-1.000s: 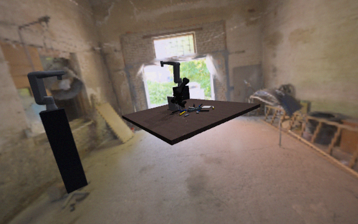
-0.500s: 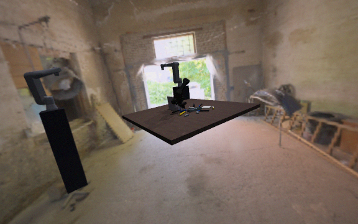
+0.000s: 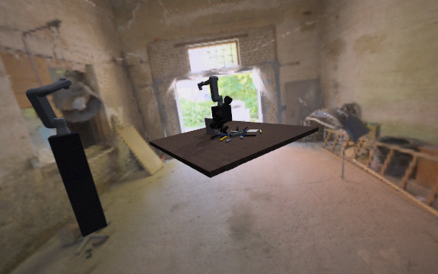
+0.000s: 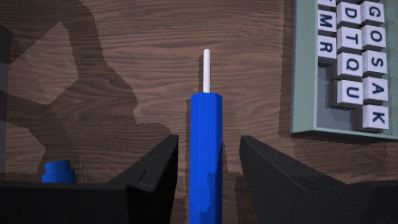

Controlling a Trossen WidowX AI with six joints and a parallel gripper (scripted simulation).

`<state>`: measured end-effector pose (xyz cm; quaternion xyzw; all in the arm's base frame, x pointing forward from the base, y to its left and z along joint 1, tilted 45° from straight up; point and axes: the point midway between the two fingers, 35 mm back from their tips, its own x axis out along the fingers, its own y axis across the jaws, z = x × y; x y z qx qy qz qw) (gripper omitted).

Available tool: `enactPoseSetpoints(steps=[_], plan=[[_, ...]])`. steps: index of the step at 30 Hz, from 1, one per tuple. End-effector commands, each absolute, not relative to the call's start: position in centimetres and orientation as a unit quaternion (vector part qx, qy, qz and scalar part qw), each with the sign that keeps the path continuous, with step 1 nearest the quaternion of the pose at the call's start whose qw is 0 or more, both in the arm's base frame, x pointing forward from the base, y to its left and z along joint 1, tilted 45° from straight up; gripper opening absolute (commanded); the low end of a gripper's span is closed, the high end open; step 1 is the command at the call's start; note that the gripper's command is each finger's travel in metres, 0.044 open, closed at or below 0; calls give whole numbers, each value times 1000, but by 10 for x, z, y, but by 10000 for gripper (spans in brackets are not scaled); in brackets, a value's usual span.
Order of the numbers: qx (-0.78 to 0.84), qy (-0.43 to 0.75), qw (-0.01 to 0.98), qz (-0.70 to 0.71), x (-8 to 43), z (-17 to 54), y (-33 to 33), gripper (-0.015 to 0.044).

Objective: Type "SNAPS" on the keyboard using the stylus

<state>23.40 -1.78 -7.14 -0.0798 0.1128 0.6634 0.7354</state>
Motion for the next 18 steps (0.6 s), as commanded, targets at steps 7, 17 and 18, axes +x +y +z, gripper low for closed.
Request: enactPoseSetpoints(steps=[7, 17, 18], plan=[[-78, 113, 736, 663, 235, -77, -11, 150], [-78, 113, 736, 663, 235, -83, -5, 150], [-78, 113, 736, 663, 235, -84, -5, 150]])
